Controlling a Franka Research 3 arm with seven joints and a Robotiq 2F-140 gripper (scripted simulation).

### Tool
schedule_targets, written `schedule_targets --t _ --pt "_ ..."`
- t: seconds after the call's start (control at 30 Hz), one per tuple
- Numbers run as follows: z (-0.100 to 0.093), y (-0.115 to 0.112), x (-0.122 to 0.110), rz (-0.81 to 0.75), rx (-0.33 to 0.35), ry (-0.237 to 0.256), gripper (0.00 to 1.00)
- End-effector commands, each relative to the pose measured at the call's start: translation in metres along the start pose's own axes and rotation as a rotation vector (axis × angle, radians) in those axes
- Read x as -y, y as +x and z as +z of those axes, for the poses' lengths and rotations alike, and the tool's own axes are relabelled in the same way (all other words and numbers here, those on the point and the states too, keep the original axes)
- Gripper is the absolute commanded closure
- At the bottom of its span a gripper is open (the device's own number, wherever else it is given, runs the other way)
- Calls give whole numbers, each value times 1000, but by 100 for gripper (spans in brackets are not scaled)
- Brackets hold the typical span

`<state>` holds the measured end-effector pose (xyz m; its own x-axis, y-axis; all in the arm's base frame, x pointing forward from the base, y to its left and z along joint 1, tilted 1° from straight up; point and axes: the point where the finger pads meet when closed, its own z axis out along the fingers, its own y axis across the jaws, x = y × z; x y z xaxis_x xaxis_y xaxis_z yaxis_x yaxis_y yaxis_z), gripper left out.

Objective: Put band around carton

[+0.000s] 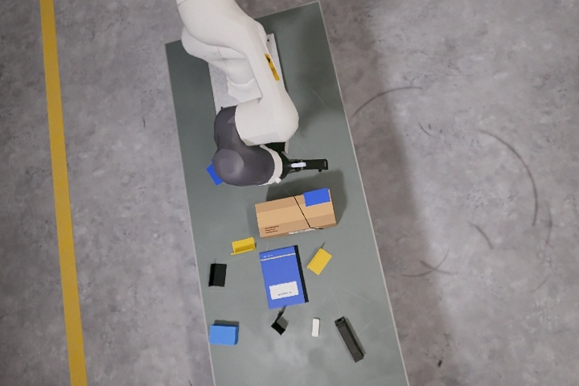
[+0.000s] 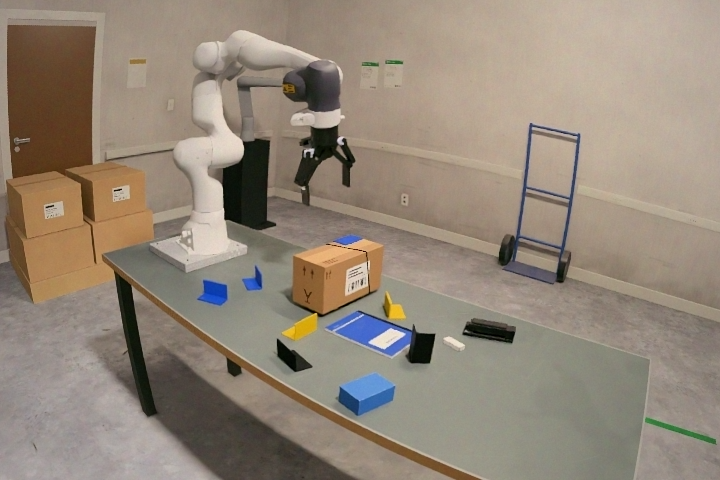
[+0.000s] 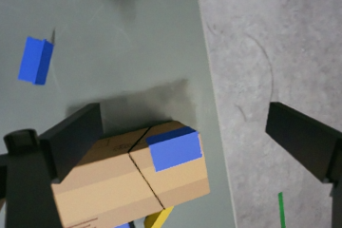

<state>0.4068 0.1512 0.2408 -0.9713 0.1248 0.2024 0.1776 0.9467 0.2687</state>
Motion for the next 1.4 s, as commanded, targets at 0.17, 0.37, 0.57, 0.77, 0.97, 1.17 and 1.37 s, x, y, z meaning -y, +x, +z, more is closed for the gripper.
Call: schedule_targets --t 0.17,0.37,0.57,0.77,0.97,1.17,1.37 --pt "3 -22 15 -20 51 75 0" --pt "5 -35 24 -45 76 124 0" --pt "7 -42 28 -61 91 152 0" --pt "8 -52 34 -84 111 189 0" --pt "9 -60 38 -105 128 220 0" --pt "10 -65 40 -117 138 236 0" --pt "10 -71 42 -132 150 256 0"
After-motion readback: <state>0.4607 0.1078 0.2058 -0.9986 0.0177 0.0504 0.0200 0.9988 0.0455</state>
